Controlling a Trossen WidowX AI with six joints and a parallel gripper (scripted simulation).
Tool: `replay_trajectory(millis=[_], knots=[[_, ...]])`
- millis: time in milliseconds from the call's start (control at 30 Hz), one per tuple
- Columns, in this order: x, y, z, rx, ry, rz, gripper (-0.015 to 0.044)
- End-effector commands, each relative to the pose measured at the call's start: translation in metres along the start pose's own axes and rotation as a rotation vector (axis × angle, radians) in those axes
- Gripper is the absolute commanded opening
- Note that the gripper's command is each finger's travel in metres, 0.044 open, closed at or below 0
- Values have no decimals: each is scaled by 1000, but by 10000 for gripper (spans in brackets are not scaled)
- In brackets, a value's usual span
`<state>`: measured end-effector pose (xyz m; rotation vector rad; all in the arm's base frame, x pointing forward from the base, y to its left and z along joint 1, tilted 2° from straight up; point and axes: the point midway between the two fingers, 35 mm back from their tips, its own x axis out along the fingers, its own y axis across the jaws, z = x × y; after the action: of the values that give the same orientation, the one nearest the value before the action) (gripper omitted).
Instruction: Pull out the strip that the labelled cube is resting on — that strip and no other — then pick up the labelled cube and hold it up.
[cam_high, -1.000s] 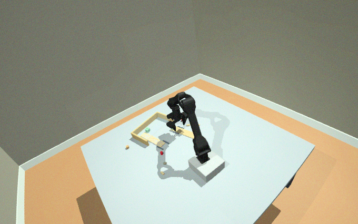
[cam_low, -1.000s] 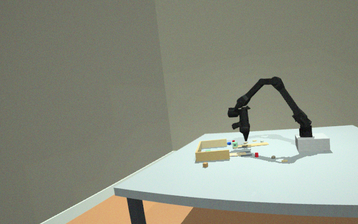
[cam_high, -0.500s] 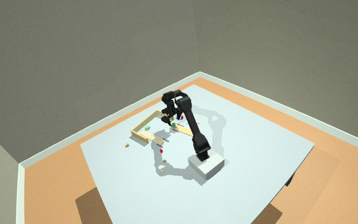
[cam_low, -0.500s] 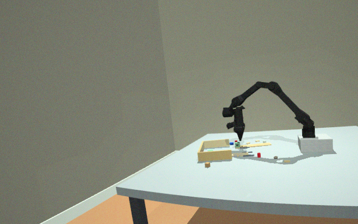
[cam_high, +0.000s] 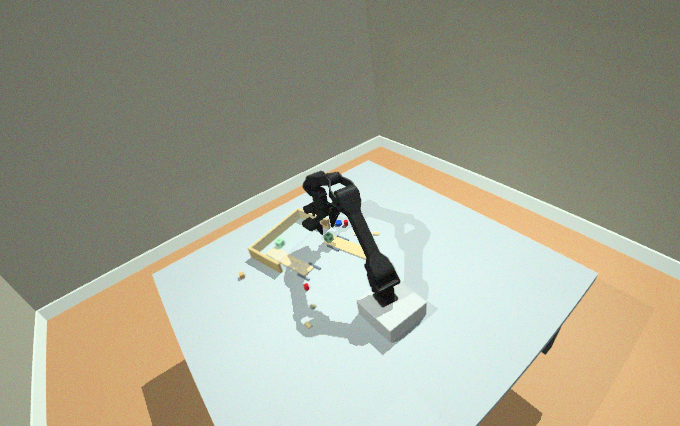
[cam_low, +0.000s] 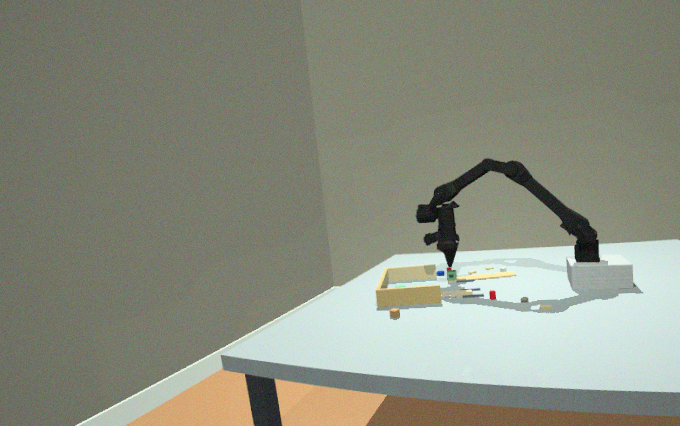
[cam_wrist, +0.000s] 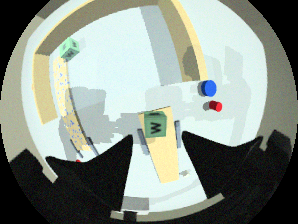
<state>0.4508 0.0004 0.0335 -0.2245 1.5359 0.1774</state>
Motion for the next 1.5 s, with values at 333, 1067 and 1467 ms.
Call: replay_trajectory(millis=[333,1067,1467], knots=[[21,0,1,4,-3,0,250],[44,0,1,3,-3,-1,138],[35,2,-10,3,-2,0,0]])
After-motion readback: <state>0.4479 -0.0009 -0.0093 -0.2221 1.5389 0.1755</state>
